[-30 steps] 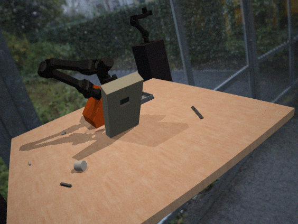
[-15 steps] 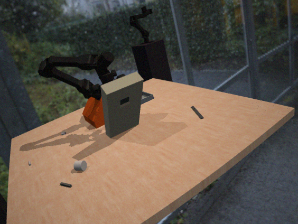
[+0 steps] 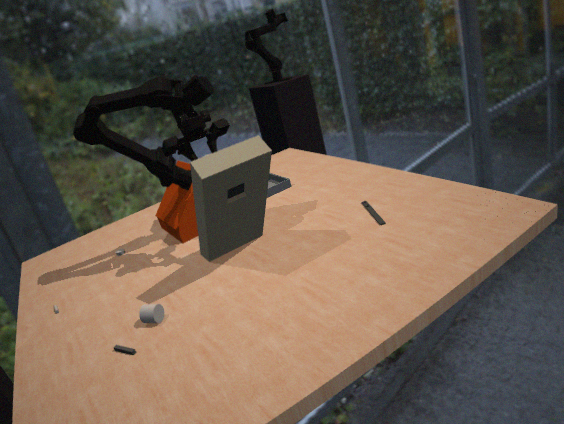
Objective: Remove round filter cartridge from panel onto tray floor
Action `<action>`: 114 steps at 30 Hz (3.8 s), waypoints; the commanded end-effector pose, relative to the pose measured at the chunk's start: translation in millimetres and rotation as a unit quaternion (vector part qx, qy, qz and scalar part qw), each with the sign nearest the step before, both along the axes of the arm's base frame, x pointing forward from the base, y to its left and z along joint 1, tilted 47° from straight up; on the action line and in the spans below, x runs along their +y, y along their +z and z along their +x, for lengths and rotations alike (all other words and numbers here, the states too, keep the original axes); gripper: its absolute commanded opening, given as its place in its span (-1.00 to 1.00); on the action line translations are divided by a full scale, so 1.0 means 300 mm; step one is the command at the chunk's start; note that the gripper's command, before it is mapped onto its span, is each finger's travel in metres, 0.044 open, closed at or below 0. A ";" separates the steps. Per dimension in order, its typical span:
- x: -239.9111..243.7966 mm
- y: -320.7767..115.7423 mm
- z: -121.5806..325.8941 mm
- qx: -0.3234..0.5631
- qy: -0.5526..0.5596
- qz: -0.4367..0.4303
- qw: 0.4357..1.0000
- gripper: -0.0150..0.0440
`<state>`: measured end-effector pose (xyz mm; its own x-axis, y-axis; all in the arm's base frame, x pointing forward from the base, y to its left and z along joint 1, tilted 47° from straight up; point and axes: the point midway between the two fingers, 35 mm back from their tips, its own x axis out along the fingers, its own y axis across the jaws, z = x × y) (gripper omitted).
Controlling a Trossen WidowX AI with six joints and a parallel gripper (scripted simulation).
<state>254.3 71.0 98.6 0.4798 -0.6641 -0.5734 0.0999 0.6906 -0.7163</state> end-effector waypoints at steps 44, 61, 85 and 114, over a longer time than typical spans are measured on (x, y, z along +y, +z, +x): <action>0.534 -0.526 -0.286 0.318 0.296 0.018 0.900 -0.49; 0.603 -0.679 -0.475 0.406 0.405 0.024 0.819 -0.49; 0.364 -1.013 -0.961 0.556 0.544 0.027 0.628 -0.49; 0.183 -1.188 -0.969 0.557 0.544 0.027 0.628 -0.49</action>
